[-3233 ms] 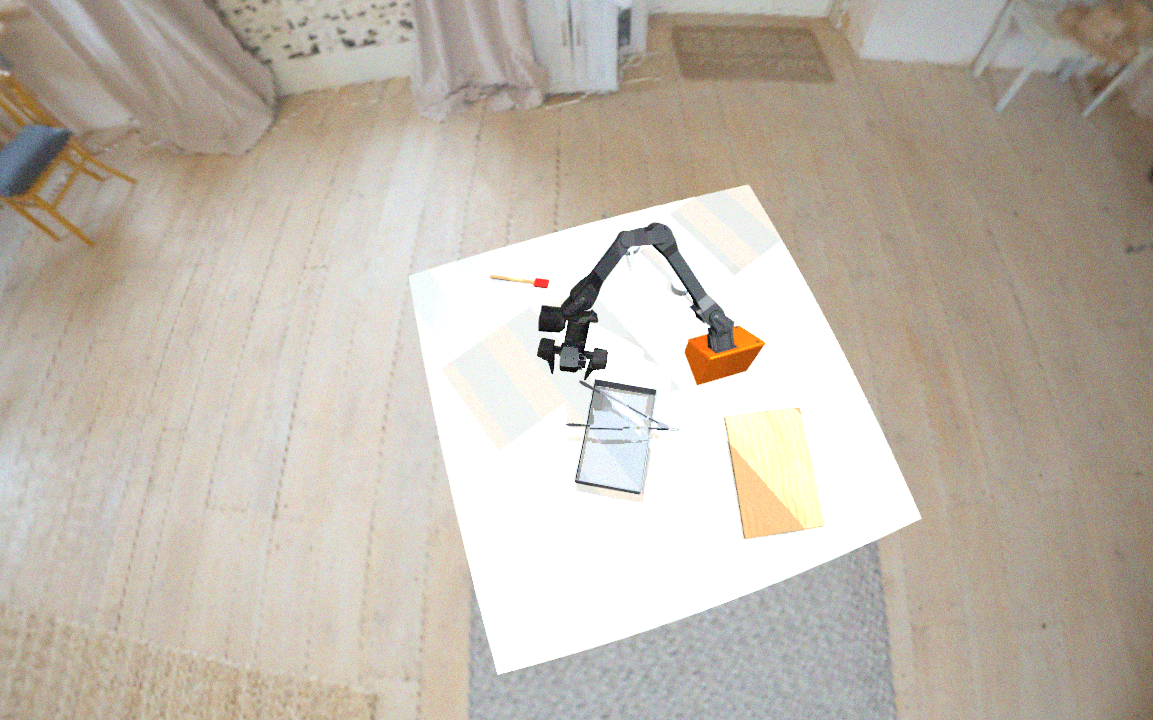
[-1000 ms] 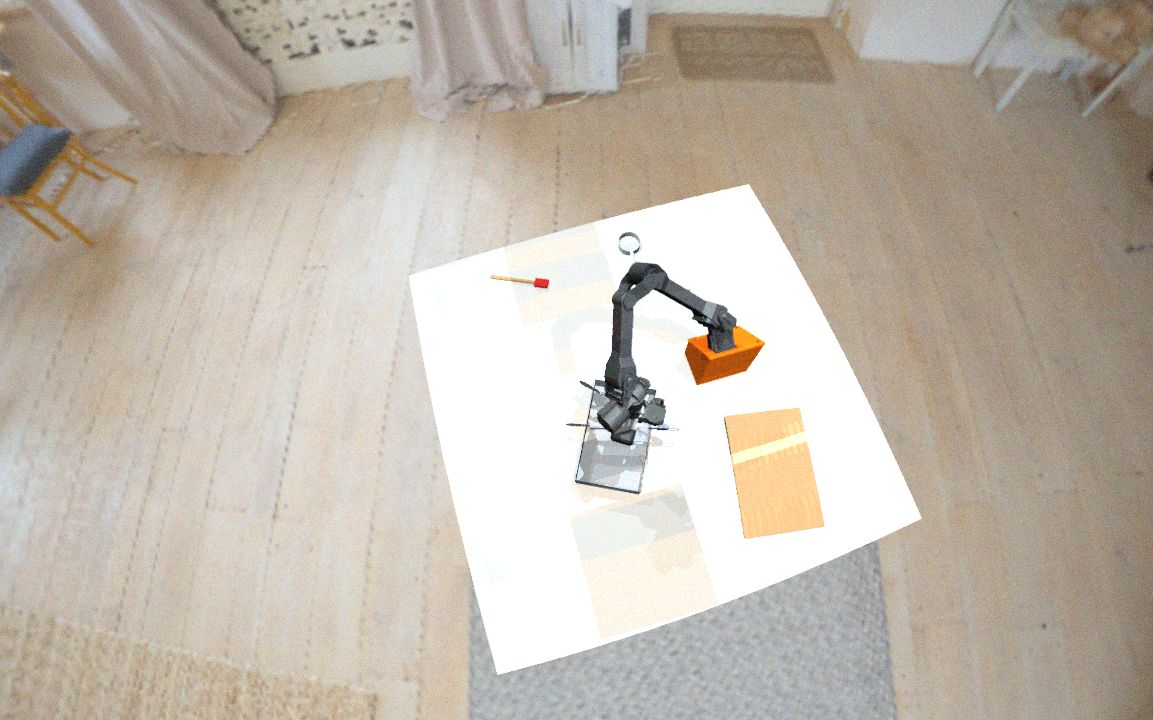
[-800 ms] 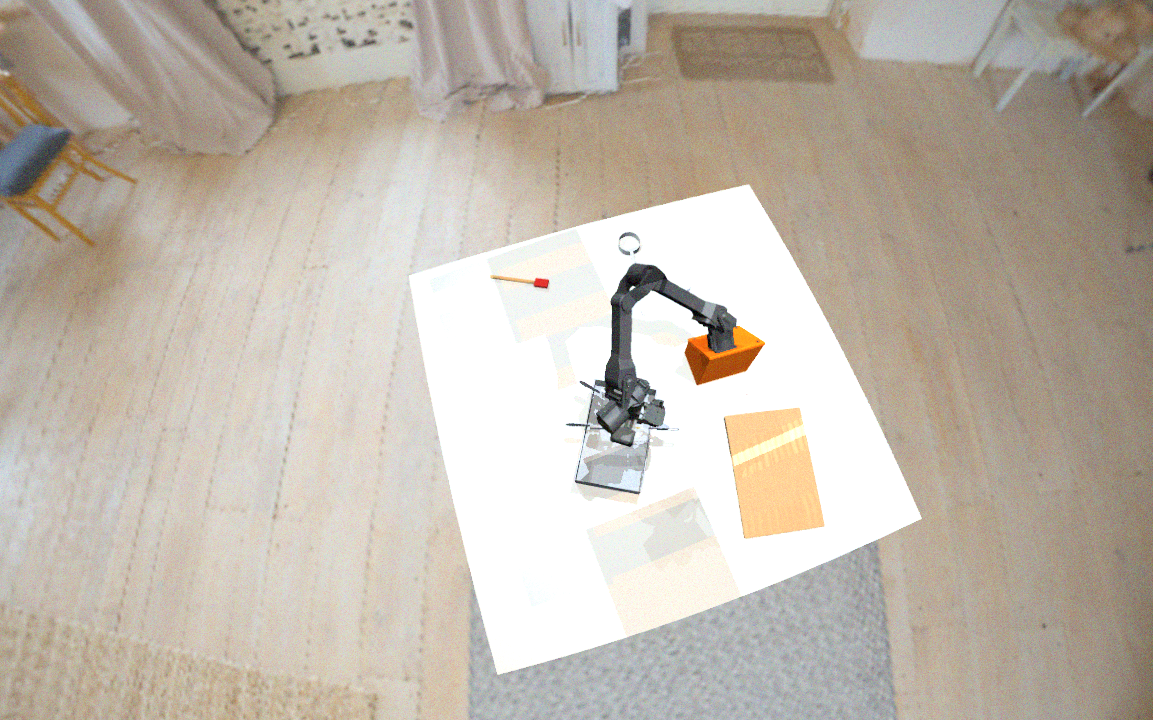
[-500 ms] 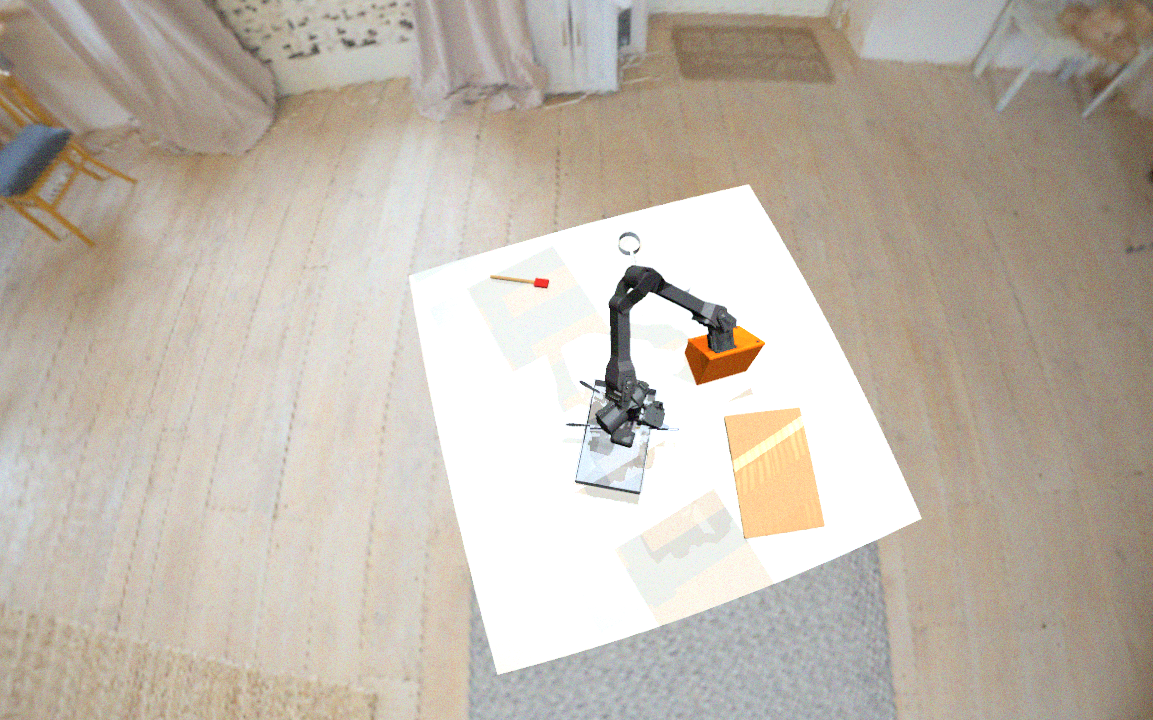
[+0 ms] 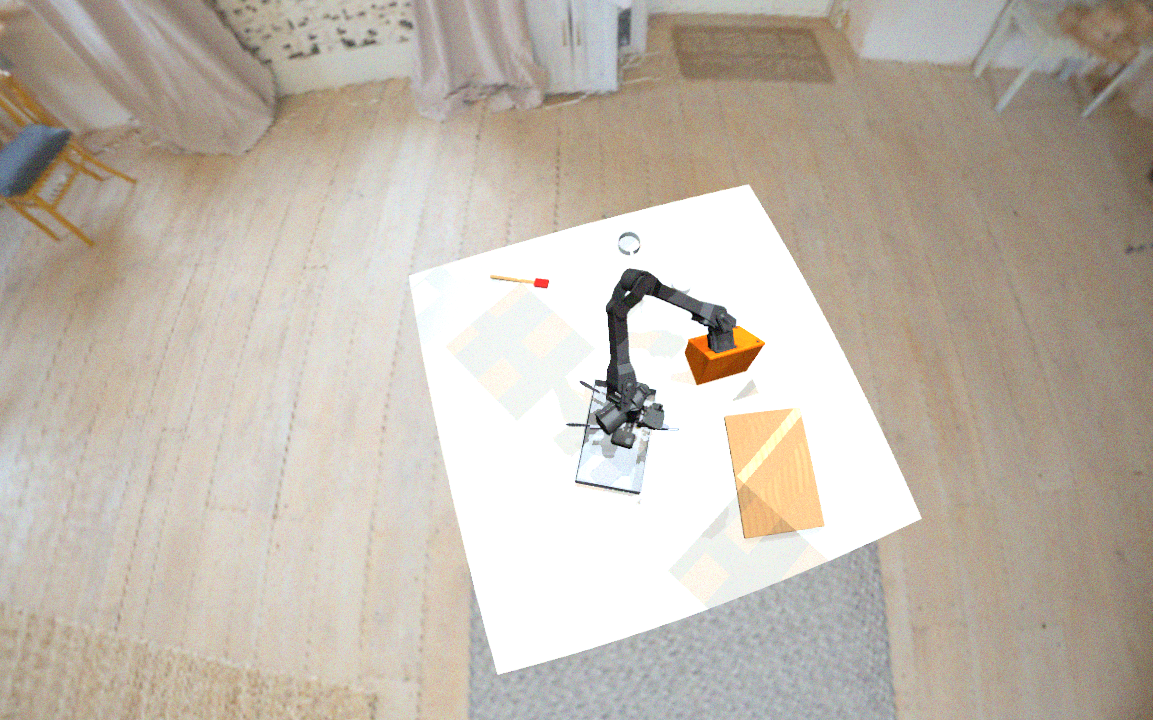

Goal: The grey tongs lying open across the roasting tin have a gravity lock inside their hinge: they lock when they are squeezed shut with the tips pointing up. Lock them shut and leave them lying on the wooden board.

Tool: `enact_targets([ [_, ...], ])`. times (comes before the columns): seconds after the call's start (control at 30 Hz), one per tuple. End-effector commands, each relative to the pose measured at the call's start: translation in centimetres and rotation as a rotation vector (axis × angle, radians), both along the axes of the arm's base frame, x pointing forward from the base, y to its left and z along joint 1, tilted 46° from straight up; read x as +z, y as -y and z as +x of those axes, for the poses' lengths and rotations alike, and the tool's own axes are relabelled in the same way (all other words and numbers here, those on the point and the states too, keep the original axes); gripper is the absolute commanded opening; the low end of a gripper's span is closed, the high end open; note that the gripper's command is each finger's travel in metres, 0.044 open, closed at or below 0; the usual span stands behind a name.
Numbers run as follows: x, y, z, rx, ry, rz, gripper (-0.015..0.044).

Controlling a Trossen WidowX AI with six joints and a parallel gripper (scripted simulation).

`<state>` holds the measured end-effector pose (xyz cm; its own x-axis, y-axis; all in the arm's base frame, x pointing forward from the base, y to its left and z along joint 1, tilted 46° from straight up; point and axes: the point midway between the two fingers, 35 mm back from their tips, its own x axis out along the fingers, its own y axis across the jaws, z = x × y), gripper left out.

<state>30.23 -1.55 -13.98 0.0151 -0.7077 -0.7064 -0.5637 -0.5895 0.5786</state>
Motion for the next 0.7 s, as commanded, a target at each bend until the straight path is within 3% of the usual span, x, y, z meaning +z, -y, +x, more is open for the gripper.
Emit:
enact_targets([
  [0.0, -0.36, 0.36, -0.53, 0.005, -0.018, -0.011, 0.0440],
  [0.67, -0.09, 0.07, -0.08, 0.000, -0.002, -0.001, 0.0313],
])
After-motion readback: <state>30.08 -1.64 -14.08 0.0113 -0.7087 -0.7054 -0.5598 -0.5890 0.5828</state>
